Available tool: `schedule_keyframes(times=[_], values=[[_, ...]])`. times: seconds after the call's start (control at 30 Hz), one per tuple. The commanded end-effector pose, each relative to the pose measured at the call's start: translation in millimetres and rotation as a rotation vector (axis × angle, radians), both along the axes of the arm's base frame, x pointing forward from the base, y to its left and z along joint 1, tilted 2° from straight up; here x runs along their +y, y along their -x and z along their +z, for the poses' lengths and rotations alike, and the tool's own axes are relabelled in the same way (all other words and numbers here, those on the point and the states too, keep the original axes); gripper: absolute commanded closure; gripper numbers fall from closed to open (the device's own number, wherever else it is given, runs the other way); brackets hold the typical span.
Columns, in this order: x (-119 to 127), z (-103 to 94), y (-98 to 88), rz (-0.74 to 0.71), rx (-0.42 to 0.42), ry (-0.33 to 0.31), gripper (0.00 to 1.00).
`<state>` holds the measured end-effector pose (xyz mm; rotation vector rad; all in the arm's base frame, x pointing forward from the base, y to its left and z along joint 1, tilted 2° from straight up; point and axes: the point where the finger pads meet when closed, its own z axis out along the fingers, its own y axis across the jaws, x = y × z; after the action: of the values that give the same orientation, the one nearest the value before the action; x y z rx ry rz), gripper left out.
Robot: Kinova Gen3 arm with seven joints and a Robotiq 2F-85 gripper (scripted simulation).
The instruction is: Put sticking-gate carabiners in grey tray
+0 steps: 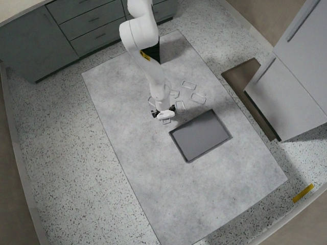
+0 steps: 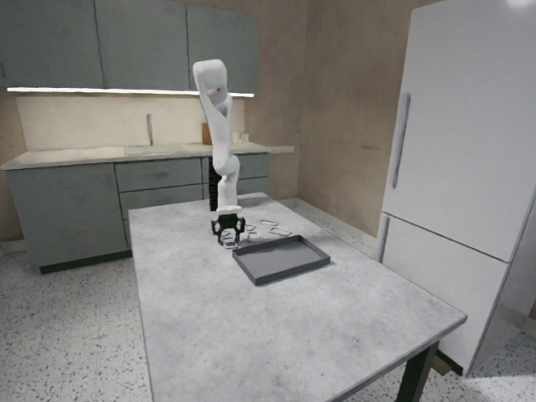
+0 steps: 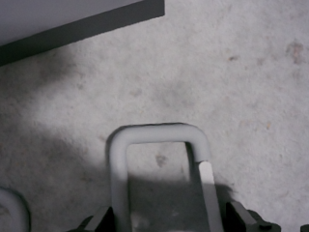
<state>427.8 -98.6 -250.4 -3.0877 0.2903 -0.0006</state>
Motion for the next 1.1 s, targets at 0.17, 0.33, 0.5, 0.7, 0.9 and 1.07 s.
schedule_keyframes(times=[0.17, 0.33, 0.5, 0.7, 0.9, 1.07], values=[[-0.3, 0.7, -0.9, 0.0, -0.002, 0.001, 0.33], [-0.3, 0.7, -0.9, 0.0, -0.002, 0.001, 0.33], [-0.3, 0.7, -0.9, 0.0, -0.002, 0.001, 0.33], [-0.4, 1.0, -1.3, 0.0, -0.002, 0.001, 0.37], [-0.4, 1.0, -1.3, 0.0, -0.002, 0.001, 0.37], [-0.4, 1.0, -1.3, 0.0, -0.002, 0.001, 0.37]])
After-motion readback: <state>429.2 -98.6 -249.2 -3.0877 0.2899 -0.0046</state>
